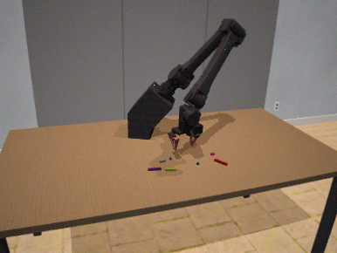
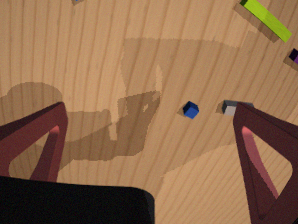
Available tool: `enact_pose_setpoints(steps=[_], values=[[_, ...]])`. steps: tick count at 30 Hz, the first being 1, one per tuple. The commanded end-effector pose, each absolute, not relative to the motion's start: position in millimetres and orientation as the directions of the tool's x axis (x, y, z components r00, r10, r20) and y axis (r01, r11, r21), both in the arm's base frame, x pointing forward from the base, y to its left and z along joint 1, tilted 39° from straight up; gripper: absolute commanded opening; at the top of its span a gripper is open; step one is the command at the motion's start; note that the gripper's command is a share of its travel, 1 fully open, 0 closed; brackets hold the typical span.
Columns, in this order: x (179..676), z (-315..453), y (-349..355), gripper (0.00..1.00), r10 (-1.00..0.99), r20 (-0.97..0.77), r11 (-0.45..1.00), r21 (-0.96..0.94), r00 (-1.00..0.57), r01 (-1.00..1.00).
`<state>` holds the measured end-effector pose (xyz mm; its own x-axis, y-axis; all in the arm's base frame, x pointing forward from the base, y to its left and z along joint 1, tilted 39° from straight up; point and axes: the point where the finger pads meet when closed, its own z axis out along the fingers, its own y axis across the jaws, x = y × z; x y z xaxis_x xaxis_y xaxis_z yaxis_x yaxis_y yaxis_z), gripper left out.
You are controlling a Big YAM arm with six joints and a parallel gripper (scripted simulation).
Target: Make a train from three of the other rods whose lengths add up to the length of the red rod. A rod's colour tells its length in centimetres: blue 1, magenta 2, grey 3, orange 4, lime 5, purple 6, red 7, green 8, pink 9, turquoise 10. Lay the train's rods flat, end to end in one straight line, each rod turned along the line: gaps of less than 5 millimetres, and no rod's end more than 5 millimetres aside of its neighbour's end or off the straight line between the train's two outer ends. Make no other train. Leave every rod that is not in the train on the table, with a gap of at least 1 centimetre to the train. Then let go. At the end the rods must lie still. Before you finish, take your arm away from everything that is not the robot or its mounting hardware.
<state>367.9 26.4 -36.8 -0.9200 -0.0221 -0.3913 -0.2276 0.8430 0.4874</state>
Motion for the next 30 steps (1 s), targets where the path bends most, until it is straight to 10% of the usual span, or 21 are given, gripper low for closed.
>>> enact_pose_setpoints(steps=[1, 30], values=[[365, -43, 16, 1.0, -0.124, -0.461, 0.834, 0.431, -0.879, -0.344], [342, -69, 3, 1.0, -0.598, -0.63, 0.592, 0.069, -0.496, -0.803]])
